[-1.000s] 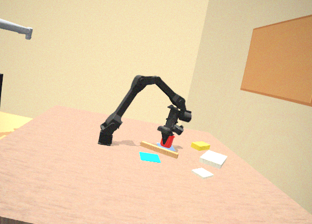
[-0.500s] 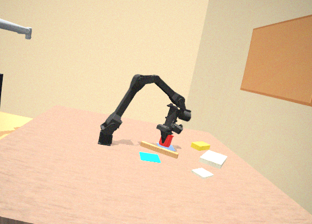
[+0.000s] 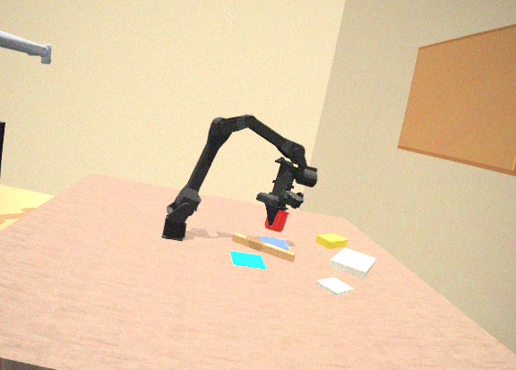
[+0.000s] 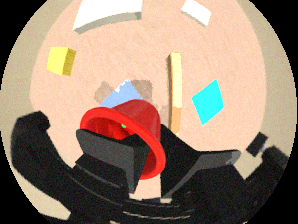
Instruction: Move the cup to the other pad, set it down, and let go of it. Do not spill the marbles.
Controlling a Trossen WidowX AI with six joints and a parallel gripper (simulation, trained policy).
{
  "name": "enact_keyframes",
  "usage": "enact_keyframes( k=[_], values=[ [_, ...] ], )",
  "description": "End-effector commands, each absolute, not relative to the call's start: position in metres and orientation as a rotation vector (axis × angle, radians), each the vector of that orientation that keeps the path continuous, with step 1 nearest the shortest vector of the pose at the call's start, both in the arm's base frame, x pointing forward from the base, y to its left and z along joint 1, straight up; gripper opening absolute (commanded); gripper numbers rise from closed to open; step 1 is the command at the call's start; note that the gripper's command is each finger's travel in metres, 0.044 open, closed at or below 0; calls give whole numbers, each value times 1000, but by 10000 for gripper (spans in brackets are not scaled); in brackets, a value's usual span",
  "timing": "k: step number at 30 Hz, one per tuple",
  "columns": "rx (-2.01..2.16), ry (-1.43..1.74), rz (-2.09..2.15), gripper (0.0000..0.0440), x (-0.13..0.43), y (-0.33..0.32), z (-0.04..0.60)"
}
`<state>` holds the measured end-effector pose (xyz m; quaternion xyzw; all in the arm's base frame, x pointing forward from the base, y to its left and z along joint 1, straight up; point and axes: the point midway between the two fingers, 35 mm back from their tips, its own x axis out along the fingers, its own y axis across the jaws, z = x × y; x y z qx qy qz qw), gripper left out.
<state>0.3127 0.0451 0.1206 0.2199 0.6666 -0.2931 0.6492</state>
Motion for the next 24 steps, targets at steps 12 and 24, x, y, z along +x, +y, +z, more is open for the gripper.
enact_keyframes(
  k=[12,24],
  values=[
    [625,1418,-719,0,312,14,149],
    [701,1343,-768,0,308,-19,158]
  ],
)
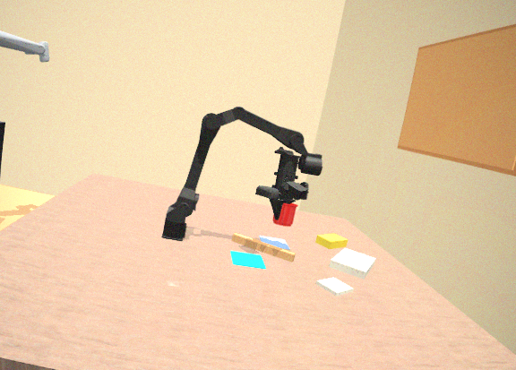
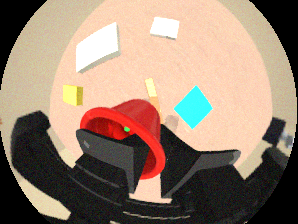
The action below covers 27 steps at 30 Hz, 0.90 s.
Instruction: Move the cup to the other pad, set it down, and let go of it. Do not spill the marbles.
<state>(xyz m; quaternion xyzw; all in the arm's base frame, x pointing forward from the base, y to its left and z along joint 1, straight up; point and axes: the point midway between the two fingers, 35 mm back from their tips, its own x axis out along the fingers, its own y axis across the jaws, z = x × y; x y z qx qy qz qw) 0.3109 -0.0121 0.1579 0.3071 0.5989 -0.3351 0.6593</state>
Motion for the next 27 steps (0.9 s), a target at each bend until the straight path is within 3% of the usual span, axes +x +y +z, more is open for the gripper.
enact_keyframes(
  k=[1,27],
  values=[
    [707,1338,-772,0,307,-22,158],
    [823,1222,-882,0,279,-81,148]
  ],
)
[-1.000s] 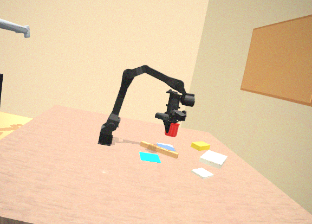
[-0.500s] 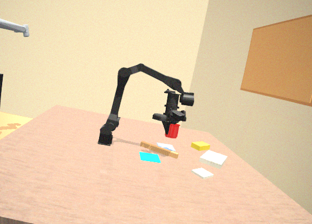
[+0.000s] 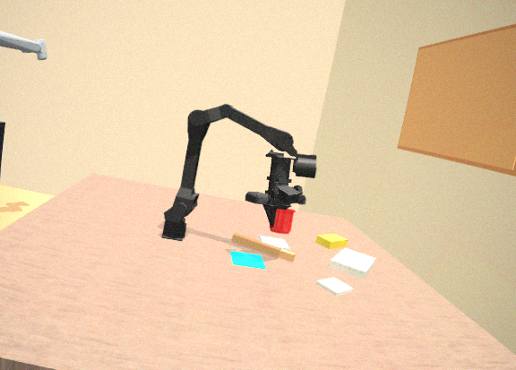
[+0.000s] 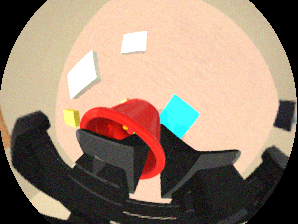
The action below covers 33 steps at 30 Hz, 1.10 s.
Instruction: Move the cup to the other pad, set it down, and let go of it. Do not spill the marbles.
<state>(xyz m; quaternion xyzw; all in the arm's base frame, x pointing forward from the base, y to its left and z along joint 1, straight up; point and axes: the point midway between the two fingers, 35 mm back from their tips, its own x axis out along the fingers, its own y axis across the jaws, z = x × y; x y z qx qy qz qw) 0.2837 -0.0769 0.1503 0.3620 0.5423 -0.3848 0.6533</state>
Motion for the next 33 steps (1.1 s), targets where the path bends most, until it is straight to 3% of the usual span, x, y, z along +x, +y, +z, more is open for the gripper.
enact_keyframes(
  k=[1,33],
  values=[
    [827,1219,-887,0,278,-83,147],
    [897,1185,-976,4,228,-100,79]
  ],
)
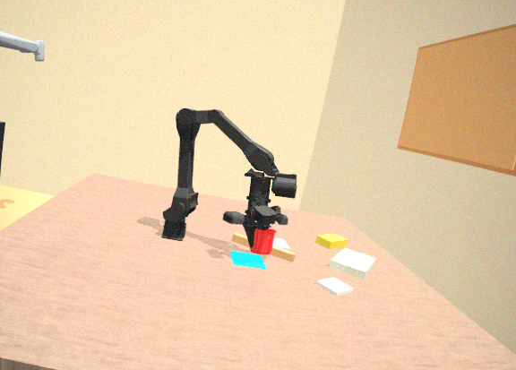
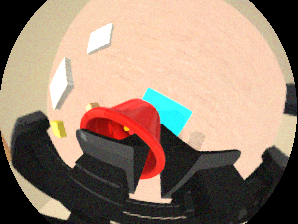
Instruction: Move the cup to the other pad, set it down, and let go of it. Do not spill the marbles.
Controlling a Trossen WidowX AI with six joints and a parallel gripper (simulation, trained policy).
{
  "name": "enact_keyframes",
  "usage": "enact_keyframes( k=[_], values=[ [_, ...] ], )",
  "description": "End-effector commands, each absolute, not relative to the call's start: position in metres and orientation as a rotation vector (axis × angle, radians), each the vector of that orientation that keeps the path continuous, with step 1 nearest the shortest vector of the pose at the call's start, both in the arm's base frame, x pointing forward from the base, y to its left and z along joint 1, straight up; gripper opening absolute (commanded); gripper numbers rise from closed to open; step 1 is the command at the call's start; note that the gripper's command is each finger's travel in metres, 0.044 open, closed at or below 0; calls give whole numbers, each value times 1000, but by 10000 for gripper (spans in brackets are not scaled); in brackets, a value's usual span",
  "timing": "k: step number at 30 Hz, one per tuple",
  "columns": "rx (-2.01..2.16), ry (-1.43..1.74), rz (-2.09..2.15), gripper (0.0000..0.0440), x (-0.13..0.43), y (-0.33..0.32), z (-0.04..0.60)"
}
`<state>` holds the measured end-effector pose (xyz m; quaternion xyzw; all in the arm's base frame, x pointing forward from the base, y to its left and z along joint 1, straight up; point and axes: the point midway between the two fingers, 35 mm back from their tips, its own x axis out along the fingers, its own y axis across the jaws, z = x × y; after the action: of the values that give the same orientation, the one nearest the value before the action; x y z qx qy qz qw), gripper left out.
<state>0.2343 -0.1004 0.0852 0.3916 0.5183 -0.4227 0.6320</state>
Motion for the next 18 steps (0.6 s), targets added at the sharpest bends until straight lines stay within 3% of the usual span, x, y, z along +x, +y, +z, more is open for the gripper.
enact_keyframes(
  k=[1,8,11,15,18],
  values=[
    [899,1186,-980,4,226,-99,77],
    [906,1191,-1006,24,212,-100,64],
    [915,1167,-1006,59,212,-103,63],
    [935,1113,-995,156,216,-107,68],
    [946,1088,-981,166,216,-107,71]
  ],
)
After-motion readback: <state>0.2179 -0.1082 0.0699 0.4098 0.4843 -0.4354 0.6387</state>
